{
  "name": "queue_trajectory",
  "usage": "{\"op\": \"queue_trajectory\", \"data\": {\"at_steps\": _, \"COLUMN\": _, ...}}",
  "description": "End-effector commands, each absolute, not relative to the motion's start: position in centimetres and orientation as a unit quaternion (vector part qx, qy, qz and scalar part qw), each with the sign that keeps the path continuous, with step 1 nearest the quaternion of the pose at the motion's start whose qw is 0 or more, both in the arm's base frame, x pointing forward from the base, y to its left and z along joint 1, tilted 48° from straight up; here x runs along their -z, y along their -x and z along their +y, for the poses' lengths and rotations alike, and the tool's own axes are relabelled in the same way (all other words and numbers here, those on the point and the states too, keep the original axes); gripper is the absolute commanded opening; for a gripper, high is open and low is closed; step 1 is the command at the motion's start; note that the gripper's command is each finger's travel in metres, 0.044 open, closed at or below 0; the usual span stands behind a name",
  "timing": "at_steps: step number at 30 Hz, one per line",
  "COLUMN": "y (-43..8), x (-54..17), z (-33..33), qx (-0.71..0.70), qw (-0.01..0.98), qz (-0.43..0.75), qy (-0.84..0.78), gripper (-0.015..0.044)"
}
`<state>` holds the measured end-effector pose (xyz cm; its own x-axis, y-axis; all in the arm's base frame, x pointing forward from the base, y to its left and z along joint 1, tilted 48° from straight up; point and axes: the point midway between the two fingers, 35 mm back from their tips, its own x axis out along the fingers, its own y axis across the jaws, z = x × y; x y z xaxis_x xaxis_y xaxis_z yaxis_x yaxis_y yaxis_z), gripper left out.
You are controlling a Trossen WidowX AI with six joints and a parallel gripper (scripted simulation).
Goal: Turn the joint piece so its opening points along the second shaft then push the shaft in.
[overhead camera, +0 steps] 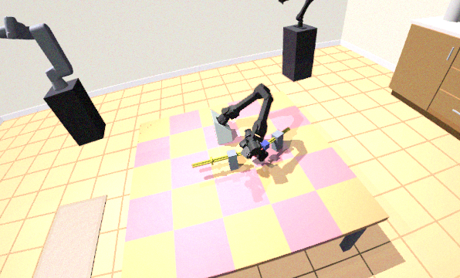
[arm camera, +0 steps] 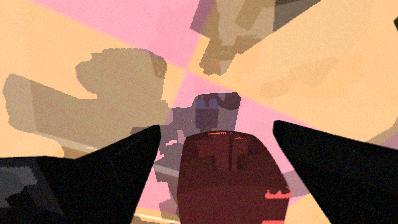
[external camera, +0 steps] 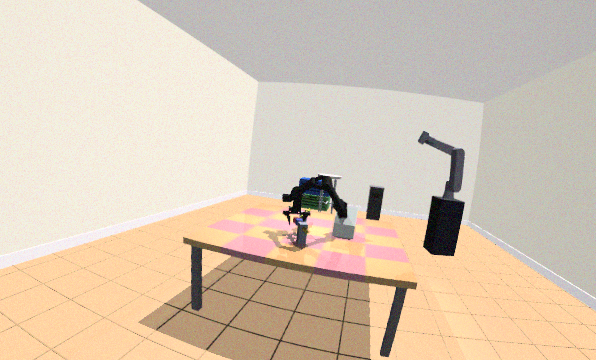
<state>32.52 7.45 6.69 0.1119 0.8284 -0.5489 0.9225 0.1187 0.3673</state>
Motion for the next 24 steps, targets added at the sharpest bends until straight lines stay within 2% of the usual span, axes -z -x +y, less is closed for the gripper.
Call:
{"op": "queue_trajectory", "data": {"at_steps": 1, "y": -32.54, "x": -6.67, "z": 7.51, "qx": 0.068, "qw": 0.345, "qz": 0.662, "qy": -0.662, "gripper": 0.0335}}
{"op": "queue_trajectory", "data": {"at_steps": 7, "y": -32.54, "x": -6.67, "z": 7.51, "qx": 0.068, "qw": 0.345, "qz": 0.662, "qy": -0.662, "gripper": 0.0182}}
{"op": "queue_trajectory", "data": {"at_steps": 24, "y": -32.54, "x": -6.67, "z": 7.51, "qx": 0.068, "qw": 0.345, "qz": 0.662, "qy": -0.662, "gripper": 0.0182}}
